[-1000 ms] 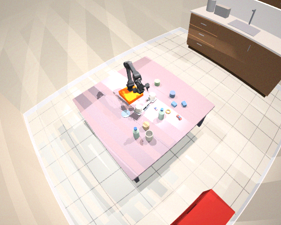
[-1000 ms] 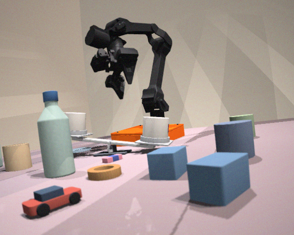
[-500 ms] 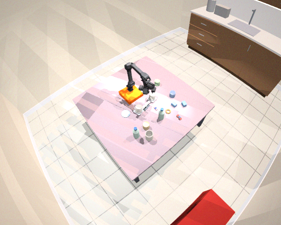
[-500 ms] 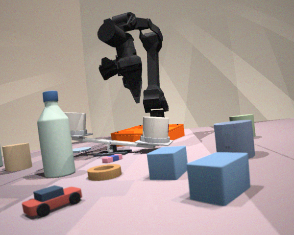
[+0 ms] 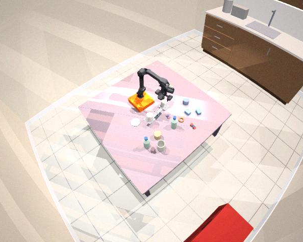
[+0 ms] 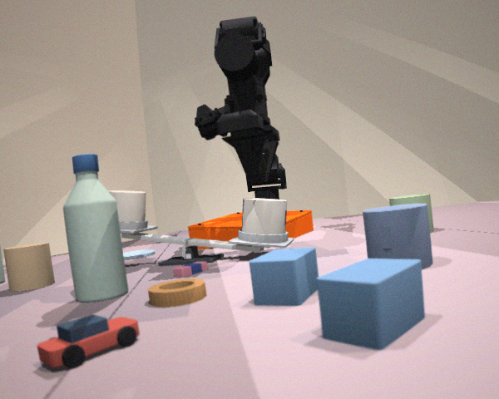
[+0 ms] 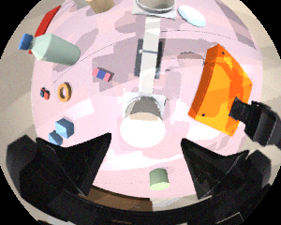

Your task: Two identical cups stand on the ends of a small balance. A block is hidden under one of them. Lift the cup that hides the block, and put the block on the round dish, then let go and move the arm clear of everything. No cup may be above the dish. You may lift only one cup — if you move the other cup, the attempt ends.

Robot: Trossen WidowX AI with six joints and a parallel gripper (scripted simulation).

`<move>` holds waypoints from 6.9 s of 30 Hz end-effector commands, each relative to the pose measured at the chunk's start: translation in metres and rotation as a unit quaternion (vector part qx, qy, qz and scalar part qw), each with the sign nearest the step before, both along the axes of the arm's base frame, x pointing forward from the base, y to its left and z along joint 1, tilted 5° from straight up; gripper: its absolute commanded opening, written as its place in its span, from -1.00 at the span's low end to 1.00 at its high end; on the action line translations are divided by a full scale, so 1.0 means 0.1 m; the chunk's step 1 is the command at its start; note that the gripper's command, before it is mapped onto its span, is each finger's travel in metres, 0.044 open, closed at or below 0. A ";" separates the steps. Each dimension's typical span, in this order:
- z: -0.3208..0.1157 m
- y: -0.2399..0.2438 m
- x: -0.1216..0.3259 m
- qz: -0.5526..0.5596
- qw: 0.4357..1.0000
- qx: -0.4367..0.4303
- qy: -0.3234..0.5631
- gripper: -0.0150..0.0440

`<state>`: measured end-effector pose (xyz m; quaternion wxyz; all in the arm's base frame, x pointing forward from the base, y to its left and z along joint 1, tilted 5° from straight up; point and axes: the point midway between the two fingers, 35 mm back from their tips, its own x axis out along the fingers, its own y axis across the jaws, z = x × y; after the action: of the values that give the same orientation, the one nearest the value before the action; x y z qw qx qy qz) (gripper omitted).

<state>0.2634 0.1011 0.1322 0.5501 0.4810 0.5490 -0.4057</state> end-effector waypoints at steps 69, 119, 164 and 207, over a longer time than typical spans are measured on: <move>-0.69 0.08 0.10 -0.012 1.000 -0.003 -0.007 -0.09; -0.07 0.06 0.12 -0.012 1.000 -0.003 -0.007 -0.49; 0.51 0.00 0.02 -0.012 1.000 -0.004 -0.007 -0.49; 0.51 -0.02 -0.01 -0.013 1.000 -0.008 -0.001 -0.49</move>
<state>0.2617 0.0987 0.1832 0.5490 0.4834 0.5388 -0.4179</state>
